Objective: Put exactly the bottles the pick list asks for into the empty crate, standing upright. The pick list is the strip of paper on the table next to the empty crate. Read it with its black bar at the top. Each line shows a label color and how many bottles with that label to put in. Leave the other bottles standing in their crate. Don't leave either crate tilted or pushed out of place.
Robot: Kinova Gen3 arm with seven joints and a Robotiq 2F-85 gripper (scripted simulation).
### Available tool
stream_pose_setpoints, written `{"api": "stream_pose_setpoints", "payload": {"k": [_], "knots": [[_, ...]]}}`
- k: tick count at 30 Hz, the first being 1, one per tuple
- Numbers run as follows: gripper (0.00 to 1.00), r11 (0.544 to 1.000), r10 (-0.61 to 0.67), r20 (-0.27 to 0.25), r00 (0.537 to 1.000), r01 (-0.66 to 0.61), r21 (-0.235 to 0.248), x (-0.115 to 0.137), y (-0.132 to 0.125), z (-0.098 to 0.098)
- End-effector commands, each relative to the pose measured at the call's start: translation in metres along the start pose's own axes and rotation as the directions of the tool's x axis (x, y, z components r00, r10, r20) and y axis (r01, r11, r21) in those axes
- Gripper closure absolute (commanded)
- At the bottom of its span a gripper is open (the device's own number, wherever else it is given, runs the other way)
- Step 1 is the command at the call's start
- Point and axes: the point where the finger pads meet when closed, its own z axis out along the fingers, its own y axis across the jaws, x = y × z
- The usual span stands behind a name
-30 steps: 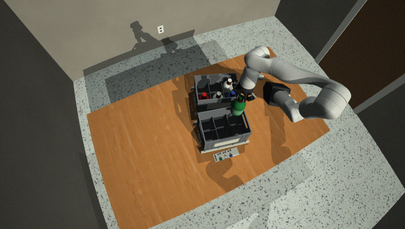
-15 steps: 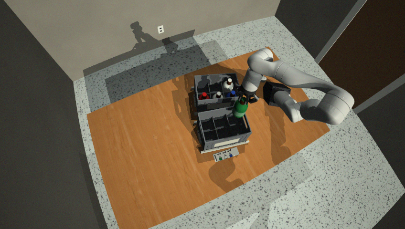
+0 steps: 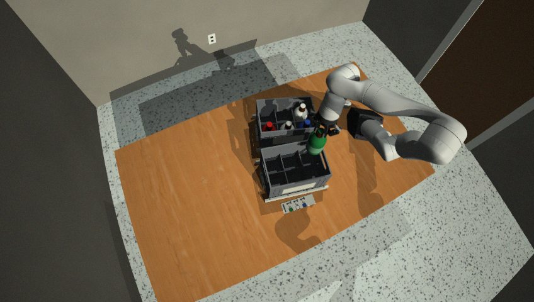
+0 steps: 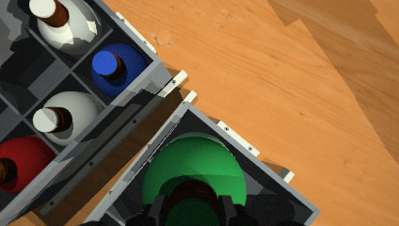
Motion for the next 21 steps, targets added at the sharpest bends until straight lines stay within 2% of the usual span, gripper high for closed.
{"api": "stream_pose_setpoints", "payload": {"k": [1, 21], "knots": [[0.9, 1.0, 0.007, -0.003, 1.0, -0.007, 0.008, 0.0011, -0.0045, -0.0016], [0.9, 1.0, 0.002, 0.0, 1.0, -0.002, 0.004, 0.0006, -0.0034, -0.001]]}}
